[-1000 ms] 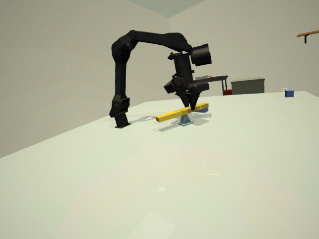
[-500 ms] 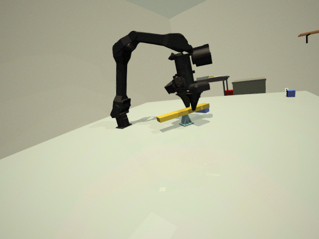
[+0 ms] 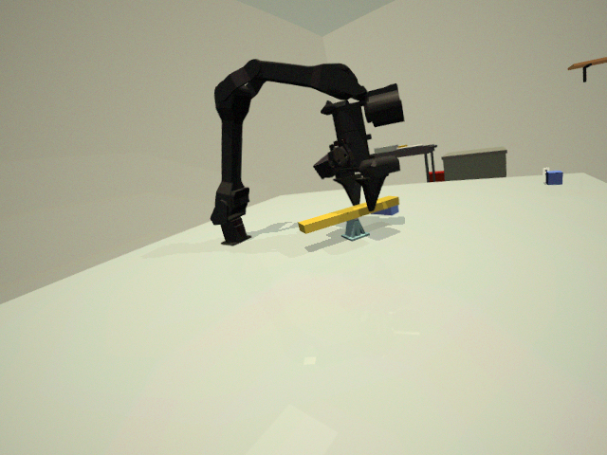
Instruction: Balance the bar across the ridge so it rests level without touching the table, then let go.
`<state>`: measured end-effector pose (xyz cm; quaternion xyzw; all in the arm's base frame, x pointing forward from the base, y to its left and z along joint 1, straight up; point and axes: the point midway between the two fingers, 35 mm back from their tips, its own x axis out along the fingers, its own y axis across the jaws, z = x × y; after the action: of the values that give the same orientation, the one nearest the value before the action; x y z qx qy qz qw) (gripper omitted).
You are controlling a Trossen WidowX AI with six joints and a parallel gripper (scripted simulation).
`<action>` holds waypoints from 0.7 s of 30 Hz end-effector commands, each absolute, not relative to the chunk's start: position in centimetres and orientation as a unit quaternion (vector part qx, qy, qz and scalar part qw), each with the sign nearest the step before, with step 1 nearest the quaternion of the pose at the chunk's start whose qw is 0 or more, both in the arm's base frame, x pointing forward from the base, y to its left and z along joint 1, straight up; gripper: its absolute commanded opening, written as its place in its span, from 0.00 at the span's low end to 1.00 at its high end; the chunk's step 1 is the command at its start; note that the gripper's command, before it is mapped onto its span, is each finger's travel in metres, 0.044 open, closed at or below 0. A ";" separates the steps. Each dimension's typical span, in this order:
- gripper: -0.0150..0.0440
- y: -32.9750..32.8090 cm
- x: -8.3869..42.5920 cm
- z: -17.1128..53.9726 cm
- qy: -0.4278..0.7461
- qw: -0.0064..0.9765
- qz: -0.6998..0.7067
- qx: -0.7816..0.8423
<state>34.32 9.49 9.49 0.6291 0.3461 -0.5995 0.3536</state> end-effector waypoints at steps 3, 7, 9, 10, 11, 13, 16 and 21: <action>0.92 9.5 34.3 9.5 0.346 0.354 -0.600 0.629; 1.00 9.5 34.3 9.5 0.346 0.354 -0.600 0.629; 1.00 9.5 34.4 10.3 0.346 0.354 -0.600 0.629; 1.00 9.6 34.5 11.3 0.346 0.354 -0.599 0.629; 1.00 9.6 34.6 12.6 0.346 0.354 -0.599 0.629; 1.00 9.6 34.6 15.1 0.346 0.354 -0.599 0.629; 1.00 9.4 34.1 18.7 0.346 0.354 -0.600 0.629; 1.00 9.4 34.0 19.5 0.346 0.354 -0.600 0.629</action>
<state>34.30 9.49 18.32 0.6324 0.3453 -0.5961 0.3543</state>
